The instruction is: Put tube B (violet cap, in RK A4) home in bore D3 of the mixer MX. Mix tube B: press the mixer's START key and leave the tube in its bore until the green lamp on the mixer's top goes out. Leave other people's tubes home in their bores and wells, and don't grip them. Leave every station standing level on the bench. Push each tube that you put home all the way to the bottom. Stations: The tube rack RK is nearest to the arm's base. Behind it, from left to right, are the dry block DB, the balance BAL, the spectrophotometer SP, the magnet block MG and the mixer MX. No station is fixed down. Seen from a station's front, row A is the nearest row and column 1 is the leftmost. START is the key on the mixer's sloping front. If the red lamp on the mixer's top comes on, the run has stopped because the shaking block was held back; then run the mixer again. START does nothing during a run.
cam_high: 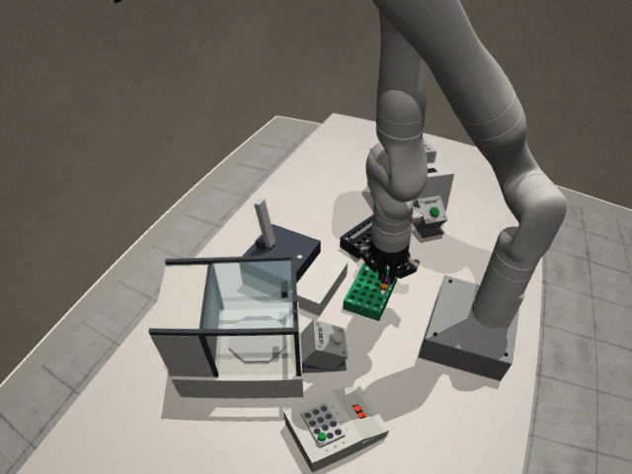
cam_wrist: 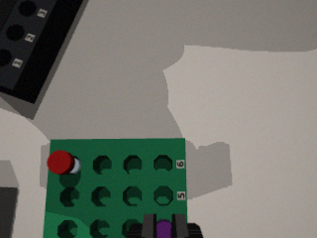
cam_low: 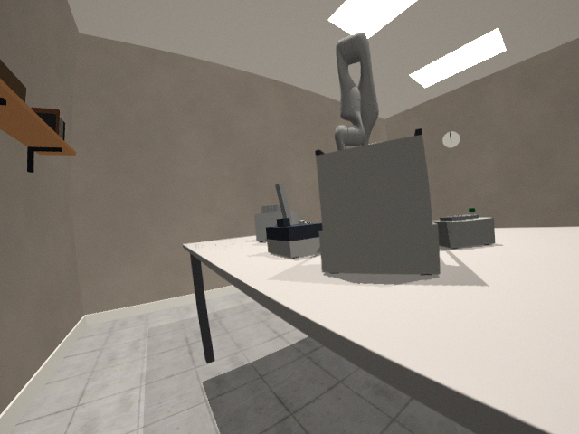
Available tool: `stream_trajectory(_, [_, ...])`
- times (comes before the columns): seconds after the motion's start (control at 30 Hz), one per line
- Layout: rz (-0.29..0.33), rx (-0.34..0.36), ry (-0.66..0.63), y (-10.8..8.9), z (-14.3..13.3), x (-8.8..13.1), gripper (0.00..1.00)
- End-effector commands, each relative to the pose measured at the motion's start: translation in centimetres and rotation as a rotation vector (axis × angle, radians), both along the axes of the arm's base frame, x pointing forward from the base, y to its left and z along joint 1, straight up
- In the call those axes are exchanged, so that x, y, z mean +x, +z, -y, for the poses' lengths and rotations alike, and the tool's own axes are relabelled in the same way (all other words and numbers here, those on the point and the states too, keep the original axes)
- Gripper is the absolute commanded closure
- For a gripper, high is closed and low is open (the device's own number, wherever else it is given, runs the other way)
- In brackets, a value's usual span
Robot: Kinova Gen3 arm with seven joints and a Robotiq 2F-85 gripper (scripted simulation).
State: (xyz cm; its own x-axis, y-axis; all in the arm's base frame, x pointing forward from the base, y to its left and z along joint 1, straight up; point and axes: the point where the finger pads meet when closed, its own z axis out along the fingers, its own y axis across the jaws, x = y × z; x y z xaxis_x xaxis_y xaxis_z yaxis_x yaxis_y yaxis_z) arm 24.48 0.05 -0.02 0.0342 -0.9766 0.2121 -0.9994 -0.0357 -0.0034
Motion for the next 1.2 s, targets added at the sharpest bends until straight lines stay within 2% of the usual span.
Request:
stream_trajectory(0.0, [0.001,0.000,0.000,0.0,0.0,0.0,0.90])
stream_trajectory(0.5, [0.001,0.000,0.000,0.0,0.0,0.0,0.90])
stream_trajectory(1.17, [0.001,0.000,0.000,1.1,0.0,0.0,0.90])
